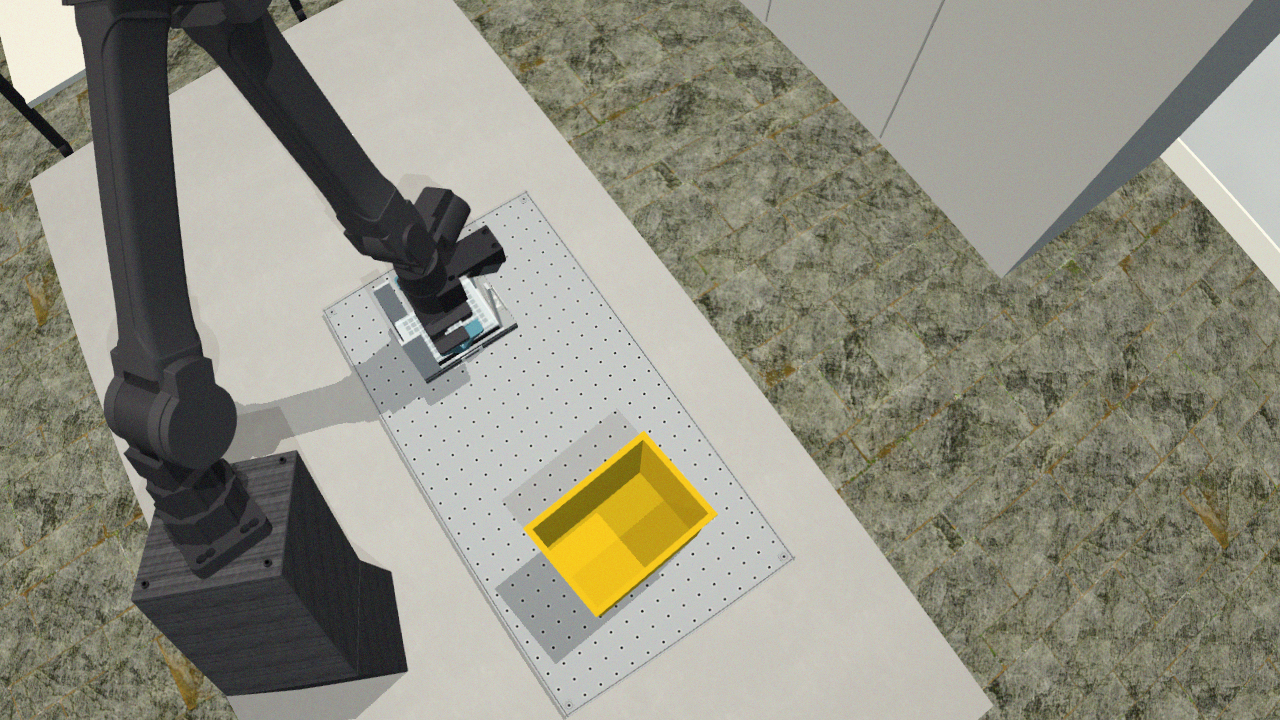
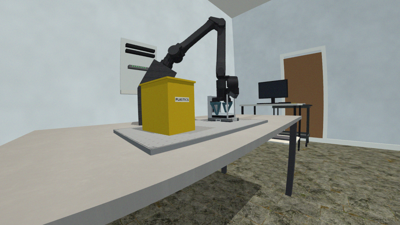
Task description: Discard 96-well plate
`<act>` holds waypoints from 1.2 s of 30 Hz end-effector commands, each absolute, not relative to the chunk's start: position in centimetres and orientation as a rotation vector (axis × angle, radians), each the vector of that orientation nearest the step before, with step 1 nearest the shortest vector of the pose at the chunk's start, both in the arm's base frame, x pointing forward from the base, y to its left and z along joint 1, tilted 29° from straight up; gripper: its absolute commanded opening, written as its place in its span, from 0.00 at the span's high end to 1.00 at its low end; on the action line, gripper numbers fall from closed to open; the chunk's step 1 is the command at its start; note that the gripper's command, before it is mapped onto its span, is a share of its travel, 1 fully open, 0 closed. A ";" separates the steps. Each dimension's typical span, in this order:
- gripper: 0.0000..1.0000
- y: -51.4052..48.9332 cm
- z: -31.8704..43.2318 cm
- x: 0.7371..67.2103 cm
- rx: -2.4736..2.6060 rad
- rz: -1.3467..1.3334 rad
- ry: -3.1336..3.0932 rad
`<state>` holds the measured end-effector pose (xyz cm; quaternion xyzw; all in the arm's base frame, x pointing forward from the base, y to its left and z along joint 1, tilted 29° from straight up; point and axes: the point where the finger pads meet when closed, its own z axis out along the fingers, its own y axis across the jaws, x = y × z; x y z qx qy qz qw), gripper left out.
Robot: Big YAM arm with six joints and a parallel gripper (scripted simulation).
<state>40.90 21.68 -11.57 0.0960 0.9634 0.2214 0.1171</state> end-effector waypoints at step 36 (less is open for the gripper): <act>1.00 22.2 -12.1 40.4 0.275 0.643 2.832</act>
